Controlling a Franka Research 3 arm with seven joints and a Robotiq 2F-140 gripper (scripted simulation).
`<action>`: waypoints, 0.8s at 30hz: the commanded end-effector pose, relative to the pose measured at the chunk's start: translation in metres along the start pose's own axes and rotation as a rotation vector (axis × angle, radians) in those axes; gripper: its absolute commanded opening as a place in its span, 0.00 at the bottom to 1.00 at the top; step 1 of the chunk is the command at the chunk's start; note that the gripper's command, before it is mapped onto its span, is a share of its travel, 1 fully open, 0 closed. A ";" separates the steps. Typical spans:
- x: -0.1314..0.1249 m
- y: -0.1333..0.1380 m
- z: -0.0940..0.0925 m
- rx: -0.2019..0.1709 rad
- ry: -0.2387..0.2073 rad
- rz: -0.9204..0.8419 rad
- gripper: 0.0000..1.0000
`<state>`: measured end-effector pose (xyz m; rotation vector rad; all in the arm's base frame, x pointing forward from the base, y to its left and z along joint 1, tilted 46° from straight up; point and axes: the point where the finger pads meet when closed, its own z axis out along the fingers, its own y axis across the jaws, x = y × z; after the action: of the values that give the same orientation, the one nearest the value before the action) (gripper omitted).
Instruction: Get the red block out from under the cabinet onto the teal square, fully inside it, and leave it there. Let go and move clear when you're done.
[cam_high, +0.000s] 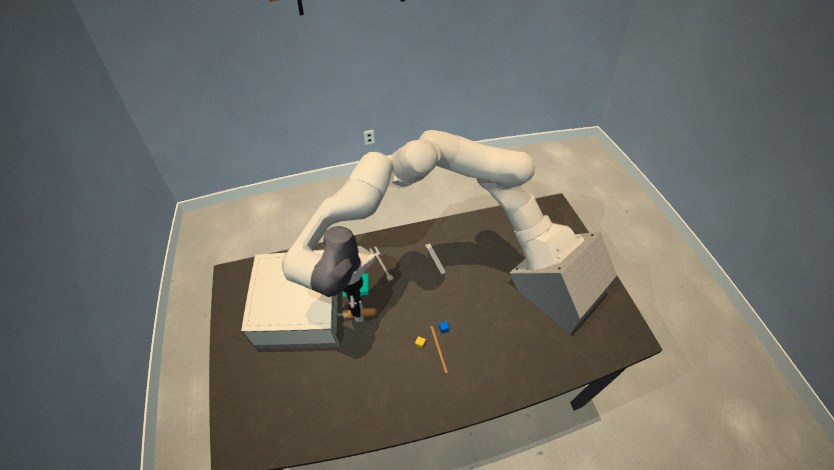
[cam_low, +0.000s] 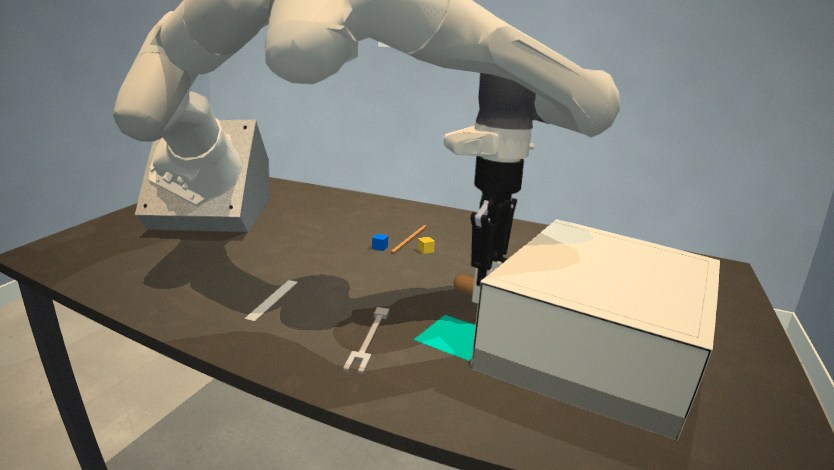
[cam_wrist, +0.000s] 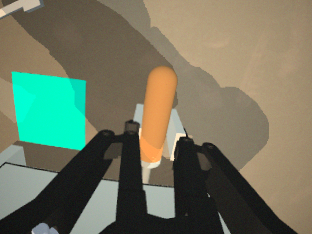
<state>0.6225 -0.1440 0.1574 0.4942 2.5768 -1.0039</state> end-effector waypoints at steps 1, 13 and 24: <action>-0.001 -0.005 -0.001 -0.003 -0.002 -0.003 0.00; -0.002 -0.032 -0.001 -0.003 -0.002 -0.006 0.00; -0.002 -0.062 -0.001 -0.003 -0.002 -0.009 0.00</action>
<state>0.5966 -0.1830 0.1914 0.5050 2.5780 -1.0047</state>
